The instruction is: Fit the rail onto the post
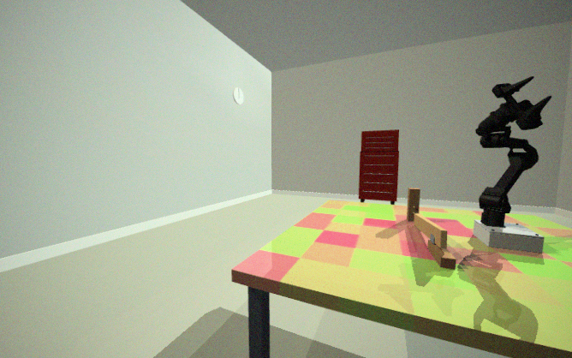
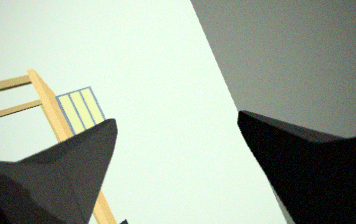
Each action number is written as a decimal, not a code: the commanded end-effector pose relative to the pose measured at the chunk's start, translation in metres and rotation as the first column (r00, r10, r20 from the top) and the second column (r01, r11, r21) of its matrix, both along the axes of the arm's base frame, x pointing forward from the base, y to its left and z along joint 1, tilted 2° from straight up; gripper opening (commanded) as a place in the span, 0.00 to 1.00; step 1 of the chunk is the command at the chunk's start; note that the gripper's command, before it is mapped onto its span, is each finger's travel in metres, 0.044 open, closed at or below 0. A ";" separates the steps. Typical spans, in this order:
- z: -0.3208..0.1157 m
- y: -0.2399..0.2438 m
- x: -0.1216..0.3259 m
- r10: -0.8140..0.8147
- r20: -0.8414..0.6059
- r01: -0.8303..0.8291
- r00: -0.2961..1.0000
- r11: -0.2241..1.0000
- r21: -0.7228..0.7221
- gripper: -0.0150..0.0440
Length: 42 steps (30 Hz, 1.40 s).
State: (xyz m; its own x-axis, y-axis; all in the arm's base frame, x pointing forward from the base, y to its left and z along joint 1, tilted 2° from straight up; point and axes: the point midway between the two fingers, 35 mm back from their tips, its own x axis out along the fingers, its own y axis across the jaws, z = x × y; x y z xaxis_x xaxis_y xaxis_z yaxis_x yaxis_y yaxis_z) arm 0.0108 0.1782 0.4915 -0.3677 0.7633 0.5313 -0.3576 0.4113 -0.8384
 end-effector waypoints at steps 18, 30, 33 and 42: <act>-0.104 0.036 0.242 -0.739 -0.221 0.592 0.637 0.652 -0.474 1.00; -0.255 -0.048 0.343 -0.972 0.042 0.481 0.230 0.076 -0.873 1.00; -0.296 -0.079 0.348 -0.973 0.143 0.362 0.179 -0.070 -0.930 1.00; -0.399 -0.172 0.307 -0.898 0.363 -0.118 0.248 -0.400 -0.909 1.00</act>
